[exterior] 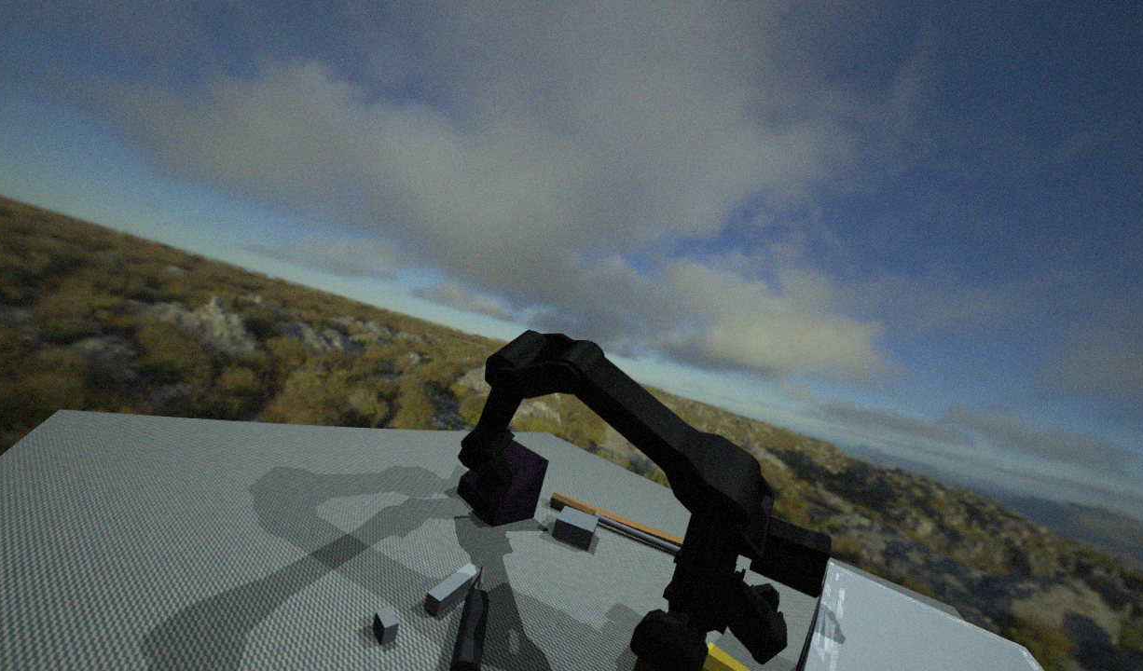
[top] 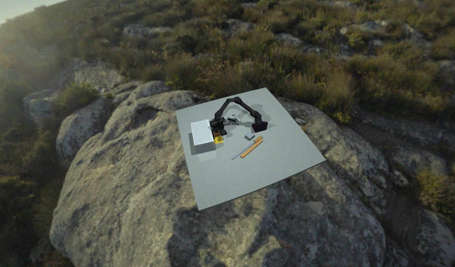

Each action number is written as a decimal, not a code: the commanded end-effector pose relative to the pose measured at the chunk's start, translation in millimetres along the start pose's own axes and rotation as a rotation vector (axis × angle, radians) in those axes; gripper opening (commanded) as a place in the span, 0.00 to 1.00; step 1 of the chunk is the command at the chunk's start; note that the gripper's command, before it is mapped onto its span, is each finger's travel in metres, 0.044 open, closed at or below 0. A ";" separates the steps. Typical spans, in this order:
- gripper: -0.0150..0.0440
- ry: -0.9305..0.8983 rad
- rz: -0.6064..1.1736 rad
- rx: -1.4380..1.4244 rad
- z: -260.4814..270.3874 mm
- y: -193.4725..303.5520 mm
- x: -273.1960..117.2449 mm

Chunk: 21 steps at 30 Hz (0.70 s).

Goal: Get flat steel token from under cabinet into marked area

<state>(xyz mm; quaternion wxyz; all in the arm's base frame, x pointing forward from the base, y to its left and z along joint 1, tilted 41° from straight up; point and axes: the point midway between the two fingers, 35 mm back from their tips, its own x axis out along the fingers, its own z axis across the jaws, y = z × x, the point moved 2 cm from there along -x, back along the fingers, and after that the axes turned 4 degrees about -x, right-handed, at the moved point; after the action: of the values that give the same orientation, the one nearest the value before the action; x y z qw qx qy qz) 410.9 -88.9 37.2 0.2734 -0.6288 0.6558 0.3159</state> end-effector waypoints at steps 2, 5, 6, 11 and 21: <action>0.25 -0.005 0.000 0.003 2.4 2.5 0.9; 0.25 -0.005 0.000 0.003 2.3 5.0 0.9; 0.25 -0.005 0.000 0.003 2.3 5.8 0.9; 0.25 -0.005 0.001 0.003 2.4 9.9 0.9; 0.25 -0.005 0.001 0.003 2.8 18.3 0.9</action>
<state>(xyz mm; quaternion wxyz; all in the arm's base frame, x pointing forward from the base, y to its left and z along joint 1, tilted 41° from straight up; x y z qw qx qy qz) 397.4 -87.2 36.9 0.2751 -0.6288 0.6545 0.3173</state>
